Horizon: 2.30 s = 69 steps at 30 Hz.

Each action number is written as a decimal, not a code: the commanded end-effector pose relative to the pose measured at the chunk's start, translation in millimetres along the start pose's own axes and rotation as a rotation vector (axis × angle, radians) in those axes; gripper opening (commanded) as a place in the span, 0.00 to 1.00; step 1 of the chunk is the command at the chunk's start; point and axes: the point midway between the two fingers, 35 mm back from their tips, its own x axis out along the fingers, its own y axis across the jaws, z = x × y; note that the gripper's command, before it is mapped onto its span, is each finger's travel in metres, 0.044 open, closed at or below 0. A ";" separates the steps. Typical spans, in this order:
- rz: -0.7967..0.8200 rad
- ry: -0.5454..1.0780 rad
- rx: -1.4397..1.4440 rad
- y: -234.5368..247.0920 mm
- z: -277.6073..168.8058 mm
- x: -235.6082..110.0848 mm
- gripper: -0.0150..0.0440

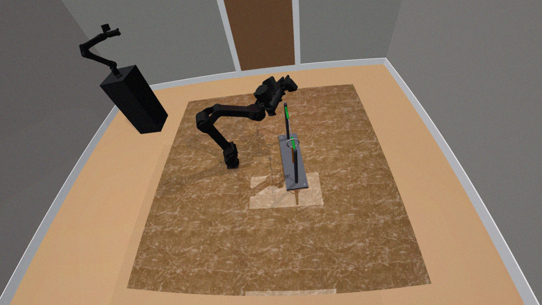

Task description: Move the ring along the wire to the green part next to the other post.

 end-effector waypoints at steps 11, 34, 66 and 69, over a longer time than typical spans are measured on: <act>-0.407 0.243 0.051 -107.2 -57.0 -109.6 0.53; -1.146 0.514 0.249 -168.1 -85.4 -362.9 0.53; -0.964 0.569 0.713 62.4 -195.6 -372.2 0.53; -0.942 0.600 0.641 49.0 -194.9 -364.4 0.53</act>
